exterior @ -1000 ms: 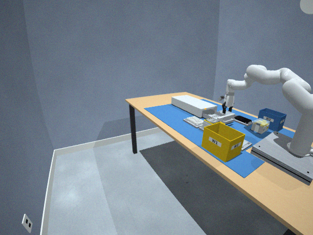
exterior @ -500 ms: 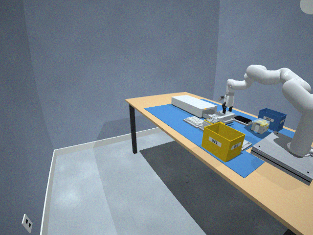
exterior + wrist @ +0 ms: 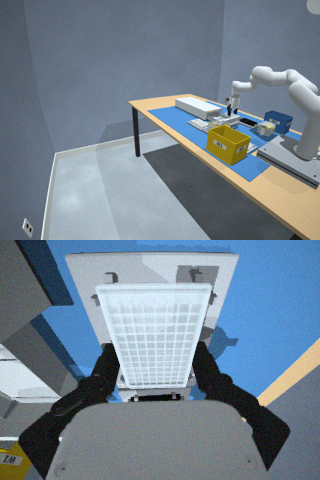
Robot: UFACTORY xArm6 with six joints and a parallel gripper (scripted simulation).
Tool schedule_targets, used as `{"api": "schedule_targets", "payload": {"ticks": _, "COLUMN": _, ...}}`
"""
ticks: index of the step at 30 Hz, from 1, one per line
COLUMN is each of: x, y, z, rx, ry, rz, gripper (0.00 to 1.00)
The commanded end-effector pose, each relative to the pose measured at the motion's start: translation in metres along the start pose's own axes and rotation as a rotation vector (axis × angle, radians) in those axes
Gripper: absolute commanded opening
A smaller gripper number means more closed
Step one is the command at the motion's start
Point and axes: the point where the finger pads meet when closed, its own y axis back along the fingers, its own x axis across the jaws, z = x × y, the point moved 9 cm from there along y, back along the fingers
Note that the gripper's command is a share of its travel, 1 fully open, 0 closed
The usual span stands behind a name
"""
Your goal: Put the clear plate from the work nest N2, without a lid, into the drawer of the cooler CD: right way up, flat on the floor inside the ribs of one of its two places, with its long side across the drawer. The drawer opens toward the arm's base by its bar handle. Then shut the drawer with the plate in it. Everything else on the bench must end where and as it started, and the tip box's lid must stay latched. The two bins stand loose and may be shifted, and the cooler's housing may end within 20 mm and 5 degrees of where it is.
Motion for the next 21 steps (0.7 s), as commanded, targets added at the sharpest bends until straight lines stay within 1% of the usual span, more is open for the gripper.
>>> {"api": "schedule_targets", "payload": {"ticks": 1, "x": 0.0003, "y": 0.003, "z": -0.0013, "rx": 0.006, "ry": 0.0, "rz": 0.002, "gripper": 0.0}}
{"api": "schedule_targets", "payload": {"ticks": 11, "x": 0.0003, "y": 0.003, "z": -0.0013, "rx": 0.006, "ry": 0.0, "rz": 0.002, "gripper": 0.0}}
{"api": "schedule_targets", "payload": {"ticks": 21, "x": 0.0003, "y": 0.0097, "z": -0.0013, "rx": 0.006, "ry": 0.0, "rz": 0.002, "gripper": 0.0}}
